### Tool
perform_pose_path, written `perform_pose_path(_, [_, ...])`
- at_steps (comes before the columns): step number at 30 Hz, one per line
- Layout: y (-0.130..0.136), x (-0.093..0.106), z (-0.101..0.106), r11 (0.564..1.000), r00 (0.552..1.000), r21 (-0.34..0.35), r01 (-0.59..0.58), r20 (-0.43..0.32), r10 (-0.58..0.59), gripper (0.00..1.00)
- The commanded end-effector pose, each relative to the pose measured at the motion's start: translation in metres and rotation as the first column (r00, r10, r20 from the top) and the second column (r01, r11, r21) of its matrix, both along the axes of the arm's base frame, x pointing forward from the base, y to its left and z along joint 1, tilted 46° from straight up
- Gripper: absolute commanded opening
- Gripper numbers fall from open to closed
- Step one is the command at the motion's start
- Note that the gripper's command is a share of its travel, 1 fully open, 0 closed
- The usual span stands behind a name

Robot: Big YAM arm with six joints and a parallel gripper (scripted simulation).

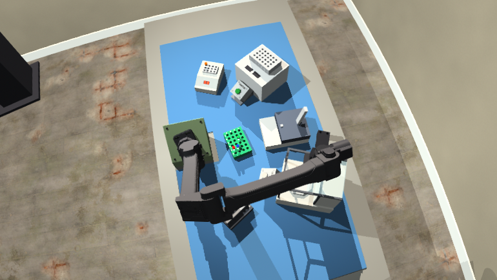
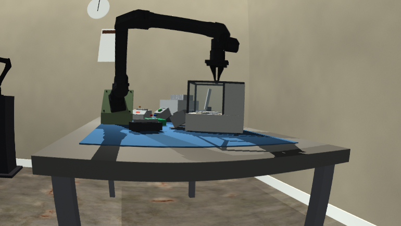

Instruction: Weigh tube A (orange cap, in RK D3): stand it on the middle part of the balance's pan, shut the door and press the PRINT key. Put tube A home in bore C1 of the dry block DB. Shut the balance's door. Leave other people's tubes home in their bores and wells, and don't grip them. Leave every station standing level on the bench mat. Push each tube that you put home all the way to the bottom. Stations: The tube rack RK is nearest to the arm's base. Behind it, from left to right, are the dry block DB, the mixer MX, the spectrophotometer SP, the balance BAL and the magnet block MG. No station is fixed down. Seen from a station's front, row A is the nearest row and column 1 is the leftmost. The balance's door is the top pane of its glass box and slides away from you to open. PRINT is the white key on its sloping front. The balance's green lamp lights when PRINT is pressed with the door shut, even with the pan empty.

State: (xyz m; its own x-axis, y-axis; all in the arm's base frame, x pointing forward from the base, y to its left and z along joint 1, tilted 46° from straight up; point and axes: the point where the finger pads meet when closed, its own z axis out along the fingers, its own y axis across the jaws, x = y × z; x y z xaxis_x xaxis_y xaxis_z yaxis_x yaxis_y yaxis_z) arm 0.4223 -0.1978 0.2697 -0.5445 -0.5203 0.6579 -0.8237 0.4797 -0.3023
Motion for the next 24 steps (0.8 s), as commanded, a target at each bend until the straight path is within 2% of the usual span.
perform_pose_path(1, [0.008,-0.003,0.005,1.000,1.000,-0.007,-0.005,0.029,0.005,0.06])
perform_pose_path(24, [0.019,-0.020,-0.002,1.000,1.000,-0.005,-0.008,0.027,0.009,0.06])
